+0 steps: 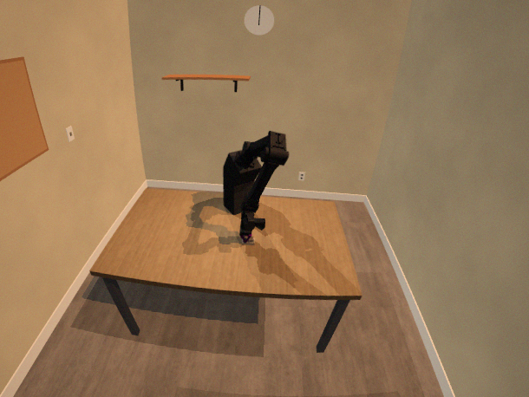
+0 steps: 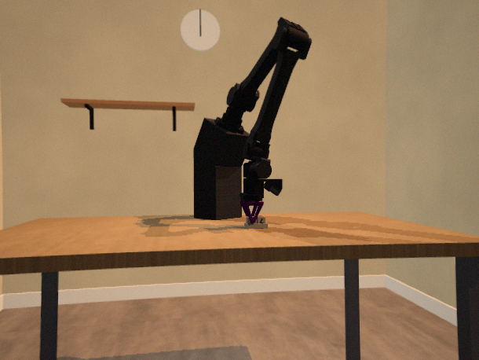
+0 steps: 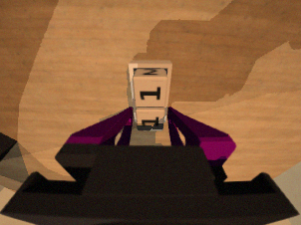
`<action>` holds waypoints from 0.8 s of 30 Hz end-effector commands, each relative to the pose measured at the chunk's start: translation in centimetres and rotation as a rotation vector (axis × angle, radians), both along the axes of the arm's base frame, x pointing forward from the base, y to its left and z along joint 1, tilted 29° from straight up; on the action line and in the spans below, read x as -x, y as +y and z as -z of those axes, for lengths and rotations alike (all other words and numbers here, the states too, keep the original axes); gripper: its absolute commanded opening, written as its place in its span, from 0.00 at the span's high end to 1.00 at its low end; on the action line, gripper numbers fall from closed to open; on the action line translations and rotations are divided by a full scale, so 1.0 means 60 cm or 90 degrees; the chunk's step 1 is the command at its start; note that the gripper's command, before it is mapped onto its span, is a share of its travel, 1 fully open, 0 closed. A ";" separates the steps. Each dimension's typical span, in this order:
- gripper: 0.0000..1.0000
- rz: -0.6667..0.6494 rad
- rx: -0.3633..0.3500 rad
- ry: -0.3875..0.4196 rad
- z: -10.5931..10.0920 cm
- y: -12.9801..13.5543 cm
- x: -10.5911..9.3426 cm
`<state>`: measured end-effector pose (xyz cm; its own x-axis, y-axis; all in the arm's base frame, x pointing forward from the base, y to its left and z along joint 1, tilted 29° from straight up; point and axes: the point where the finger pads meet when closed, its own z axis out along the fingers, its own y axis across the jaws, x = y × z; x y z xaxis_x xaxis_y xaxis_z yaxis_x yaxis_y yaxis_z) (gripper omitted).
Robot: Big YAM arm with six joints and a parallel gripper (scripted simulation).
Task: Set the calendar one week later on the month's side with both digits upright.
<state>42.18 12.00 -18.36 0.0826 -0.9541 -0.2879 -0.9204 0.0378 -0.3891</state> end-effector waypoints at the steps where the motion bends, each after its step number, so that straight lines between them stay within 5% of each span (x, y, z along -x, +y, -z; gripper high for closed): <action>1: 0.55 0.000 -0.004 -0.012 -0.005 0.007 -0.012; 19: 0.55 0.000 -0.004 -0.012 -0.005 0.007 -0.012; 20: 0.74 0.000 -0.004 -0.012 -0.005 0.007 -0.012; 24: 0.74 0.000 -0.004 -0.012 -0.005 0.007 -0.012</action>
<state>42.18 12.00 -18.36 0.0824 -0.9541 -0.2880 -0.9204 0.0379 -0.3890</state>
